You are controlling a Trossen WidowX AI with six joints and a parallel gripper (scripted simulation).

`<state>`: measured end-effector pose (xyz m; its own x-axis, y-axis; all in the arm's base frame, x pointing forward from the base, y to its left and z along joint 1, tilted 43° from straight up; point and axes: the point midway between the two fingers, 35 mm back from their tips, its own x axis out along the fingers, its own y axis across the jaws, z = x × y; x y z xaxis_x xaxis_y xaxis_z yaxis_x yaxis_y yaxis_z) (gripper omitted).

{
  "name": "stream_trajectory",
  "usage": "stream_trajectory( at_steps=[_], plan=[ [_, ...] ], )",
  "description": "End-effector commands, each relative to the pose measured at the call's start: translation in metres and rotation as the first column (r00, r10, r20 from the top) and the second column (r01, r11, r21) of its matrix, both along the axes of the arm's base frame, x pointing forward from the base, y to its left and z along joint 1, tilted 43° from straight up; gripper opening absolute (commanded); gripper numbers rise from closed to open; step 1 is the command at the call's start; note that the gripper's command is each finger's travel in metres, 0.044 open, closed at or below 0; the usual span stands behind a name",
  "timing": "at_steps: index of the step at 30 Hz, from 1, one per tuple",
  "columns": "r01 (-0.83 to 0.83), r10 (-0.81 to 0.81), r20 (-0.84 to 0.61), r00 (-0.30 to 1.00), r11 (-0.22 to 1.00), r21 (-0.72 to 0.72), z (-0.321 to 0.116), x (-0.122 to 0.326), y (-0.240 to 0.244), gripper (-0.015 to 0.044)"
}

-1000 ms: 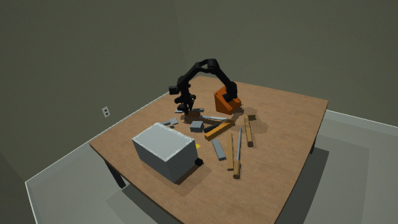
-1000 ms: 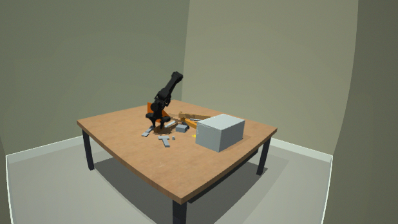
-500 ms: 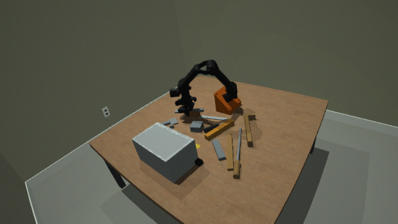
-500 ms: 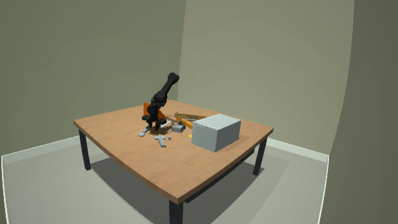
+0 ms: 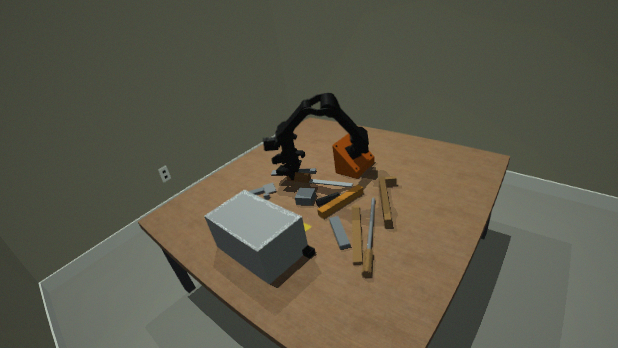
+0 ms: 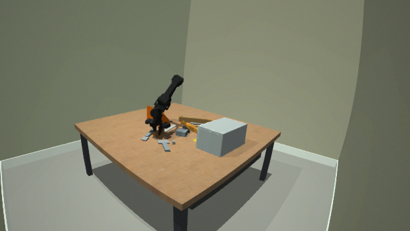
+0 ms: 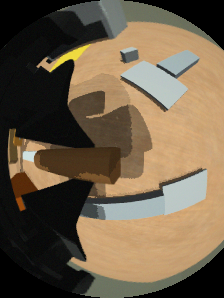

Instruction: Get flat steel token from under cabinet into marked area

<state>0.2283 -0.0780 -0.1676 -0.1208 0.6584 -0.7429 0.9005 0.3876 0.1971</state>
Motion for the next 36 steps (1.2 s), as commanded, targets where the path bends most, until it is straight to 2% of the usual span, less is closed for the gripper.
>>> stream_trajectory(
  at_steps=[1,36],
  plan=[
    [0.005,-0.005,0.000,1.000,1.000,0.003,0.003,0.000,-0.002,0.0000],
    [0.005,-0.005,-0.002,1.000,1.000,0.001,0.059,-0.001,-0.044,0.0000]
  ],
)
